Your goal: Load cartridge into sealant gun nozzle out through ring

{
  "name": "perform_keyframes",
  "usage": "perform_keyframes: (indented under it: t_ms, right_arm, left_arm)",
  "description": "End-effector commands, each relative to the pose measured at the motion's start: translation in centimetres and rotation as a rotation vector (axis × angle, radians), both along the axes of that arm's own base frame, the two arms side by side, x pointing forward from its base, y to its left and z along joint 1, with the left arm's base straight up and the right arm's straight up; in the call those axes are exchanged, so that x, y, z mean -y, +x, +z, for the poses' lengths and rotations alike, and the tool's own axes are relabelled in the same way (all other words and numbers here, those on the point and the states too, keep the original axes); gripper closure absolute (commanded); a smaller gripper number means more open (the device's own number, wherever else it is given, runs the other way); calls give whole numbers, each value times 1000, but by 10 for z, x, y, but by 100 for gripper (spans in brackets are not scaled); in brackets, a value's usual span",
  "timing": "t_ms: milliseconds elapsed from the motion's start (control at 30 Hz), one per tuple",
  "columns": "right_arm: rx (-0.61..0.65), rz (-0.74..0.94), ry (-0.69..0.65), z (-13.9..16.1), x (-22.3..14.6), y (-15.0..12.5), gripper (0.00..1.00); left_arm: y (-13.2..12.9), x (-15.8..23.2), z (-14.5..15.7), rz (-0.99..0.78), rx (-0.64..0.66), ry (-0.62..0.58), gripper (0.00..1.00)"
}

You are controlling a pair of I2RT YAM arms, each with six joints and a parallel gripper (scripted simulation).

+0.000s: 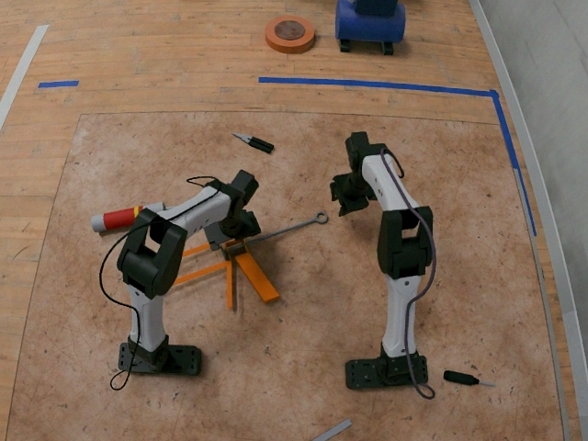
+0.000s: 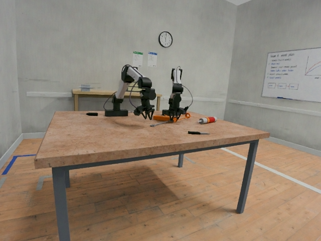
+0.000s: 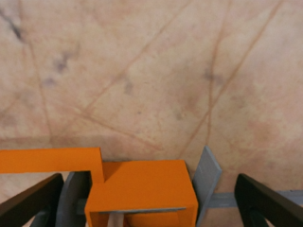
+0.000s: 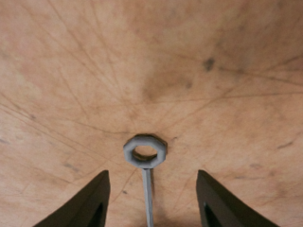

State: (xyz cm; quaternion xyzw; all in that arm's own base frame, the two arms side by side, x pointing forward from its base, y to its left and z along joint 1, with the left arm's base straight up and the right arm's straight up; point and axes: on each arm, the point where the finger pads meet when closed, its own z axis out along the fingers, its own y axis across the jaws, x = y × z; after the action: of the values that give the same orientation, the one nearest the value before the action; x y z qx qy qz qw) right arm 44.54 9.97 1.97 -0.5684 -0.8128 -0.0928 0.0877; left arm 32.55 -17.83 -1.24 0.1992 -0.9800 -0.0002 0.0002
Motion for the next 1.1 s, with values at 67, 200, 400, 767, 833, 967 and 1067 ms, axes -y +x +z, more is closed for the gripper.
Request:
perform_keyframes:
  t_ms: [67,200,400,767,833,967,1067]
  right_arm:
    - [21,4,0,-2,-1,6,50]
    - [21,4,0,-2,-1,6,50]
    - [21,4,0,-2,-1,6,50]
    - [21,4,0,-2,-1,6,50]
    - [21,4,0,-2,-1,6,50]
    - [21,4,0,-2,-1,6,50]
    - [21,4,0,-2,-1,6,50]
  left_arm:
    - [11,12,17,-1,61,-45,4]
    - [11,12,17,-1,61,-45,14]
    - [7,9,16,2,46,-32,33]
    - [6,8,15,-1,39,-26,62]
    - [6,8,15,-1,39,-26,68]
    - [6,8,15,-1,39,-26,81]
    - [6,8,15,-1,39,-26,90]
